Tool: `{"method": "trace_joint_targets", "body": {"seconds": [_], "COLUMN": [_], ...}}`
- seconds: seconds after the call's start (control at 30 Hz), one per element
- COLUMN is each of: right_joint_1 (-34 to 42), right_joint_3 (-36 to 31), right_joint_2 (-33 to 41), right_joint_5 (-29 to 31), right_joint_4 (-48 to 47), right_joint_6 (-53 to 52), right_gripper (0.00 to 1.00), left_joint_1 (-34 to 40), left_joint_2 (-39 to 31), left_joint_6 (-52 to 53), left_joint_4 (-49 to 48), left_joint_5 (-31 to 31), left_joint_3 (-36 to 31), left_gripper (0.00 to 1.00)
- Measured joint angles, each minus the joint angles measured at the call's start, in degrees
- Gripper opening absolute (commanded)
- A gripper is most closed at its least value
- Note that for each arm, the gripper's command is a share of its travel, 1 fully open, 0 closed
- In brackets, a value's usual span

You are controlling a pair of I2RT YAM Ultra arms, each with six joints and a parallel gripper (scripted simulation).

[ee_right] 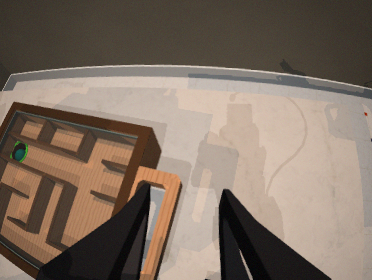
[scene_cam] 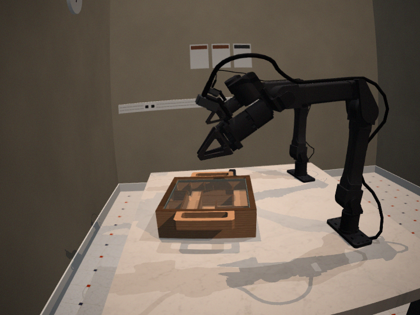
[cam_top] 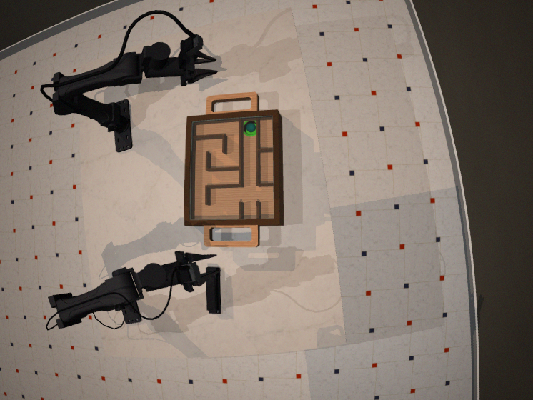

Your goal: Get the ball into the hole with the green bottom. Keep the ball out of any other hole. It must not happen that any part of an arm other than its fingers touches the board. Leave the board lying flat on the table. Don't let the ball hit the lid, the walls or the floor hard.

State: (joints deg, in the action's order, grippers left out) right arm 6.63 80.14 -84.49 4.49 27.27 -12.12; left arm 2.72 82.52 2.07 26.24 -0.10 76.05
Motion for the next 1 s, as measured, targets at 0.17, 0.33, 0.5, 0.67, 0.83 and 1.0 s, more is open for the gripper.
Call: {"method": "trace_joint_targets", "body": {"seconds": [0.17, 0.33, 0.5, 0.67, 0.83, 1.0], "right_joint_1": [-1.99, -3.72, -5.68, -6.73, -6.91, -6.91], "right_joint_3": [-6.93, -10.84, -17.20, -20.46, -20.50, -20.44], "right_joint_2": [9.42, 15.80, 20.57, 23.63, 24.37, 24.70], "right_joint_5": [-0.98, -2.45, -3.82, -4.68, -4.98, -5.01], "right_joint_4": [-8.28, -16.92, -23.02, -26.45, -27.74, -27.58], "right_joint_6": [4.48, 8.02, 10.75, 12.24, 12.28, 12.11], "right_gripper": [0.39, 0.39, 0.39, 0.39, 0.39, 0.39], "left_joint_1": [-0.94, -1.55, -2.32, -2.71, -2.75, -2.75], "left_joint_2": [-9.11, -14.32, -18.45, -21.55, -22.10, -22.47], "left_joint_6": [-0.72, -1.31, -1.81, -2.08, -2.10, -2.10], "left_joint_4": [-8.17, -16.68, -22.14, -25.40, -26.45, -26.38], "left_joint_5": [0.02, 0.09, 0.11, 0.11, 0.11, 0.11], "left_joint_3": [-5.75, -8.66, -14.05, -16.31, -16.37, -16.13], "left_gripper": [0.39, 0.39, 0.39, 0.39, 0.39, 0.39]}}
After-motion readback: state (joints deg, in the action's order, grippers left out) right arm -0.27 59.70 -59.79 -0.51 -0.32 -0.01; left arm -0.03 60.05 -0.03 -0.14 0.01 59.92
